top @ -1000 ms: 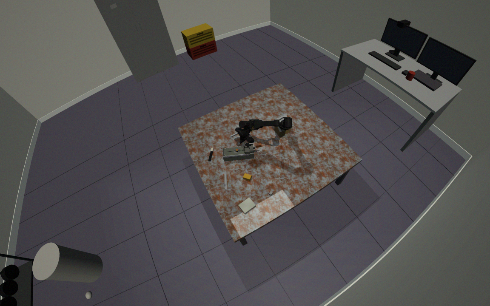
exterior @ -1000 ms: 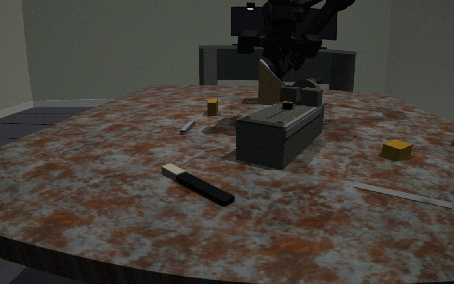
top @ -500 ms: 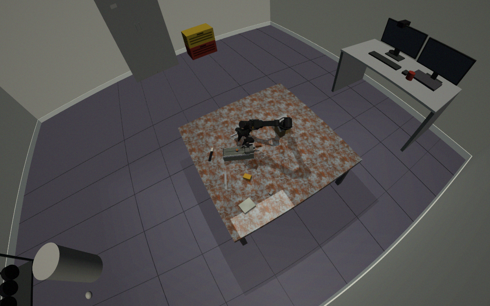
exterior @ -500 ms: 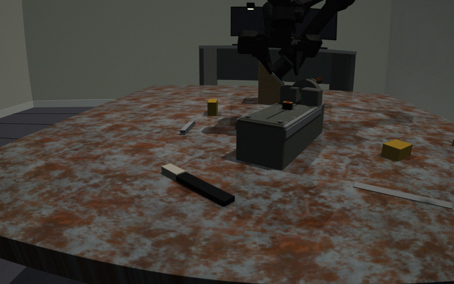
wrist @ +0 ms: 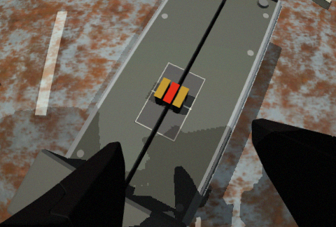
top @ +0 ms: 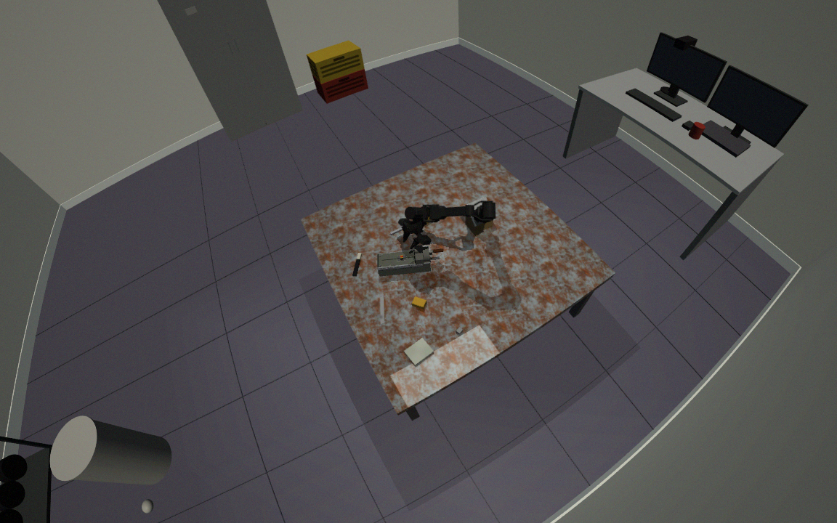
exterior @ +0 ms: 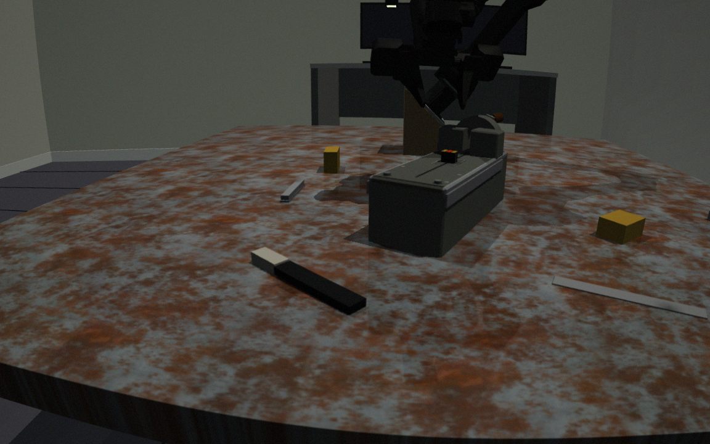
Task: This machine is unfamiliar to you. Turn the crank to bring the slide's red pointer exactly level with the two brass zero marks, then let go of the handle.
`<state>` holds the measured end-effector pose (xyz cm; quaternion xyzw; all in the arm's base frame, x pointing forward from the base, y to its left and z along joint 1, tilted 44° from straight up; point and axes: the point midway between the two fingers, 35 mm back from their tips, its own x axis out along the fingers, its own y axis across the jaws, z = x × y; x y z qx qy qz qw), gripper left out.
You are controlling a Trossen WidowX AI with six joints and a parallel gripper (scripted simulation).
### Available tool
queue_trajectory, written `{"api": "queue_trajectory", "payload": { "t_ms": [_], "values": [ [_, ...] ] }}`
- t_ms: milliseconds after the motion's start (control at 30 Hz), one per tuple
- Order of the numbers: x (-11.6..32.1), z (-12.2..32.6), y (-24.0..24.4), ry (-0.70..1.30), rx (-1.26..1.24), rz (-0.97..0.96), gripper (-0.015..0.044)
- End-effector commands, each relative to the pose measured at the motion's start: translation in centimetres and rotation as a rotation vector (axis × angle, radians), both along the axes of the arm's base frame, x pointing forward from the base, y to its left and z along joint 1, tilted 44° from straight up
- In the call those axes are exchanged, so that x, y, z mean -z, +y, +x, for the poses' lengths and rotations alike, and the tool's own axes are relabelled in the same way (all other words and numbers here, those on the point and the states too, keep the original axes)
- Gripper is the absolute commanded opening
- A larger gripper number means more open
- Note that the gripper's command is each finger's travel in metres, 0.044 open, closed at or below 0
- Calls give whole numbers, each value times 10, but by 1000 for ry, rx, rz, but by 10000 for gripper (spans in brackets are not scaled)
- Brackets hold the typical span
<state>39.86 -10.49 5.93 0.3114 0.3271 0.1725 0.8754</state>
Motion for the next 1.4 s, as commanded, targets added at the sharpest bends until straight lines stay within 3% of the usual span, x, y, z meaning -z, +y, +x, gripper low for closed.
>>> {"api": "queue_trajectory", "payload": {
  "t_ms": [0, 233, 800, 1367],
  "values": [
    [0, 0, 0, 0, 0, 0, 177],
    [0, 0, 0, 0, 0, 0, 0],
    [0, 0, 0, 0, -1, 1, 0],
    [0, 0, 0, 0, -1, 1, 440]
  ]
}}
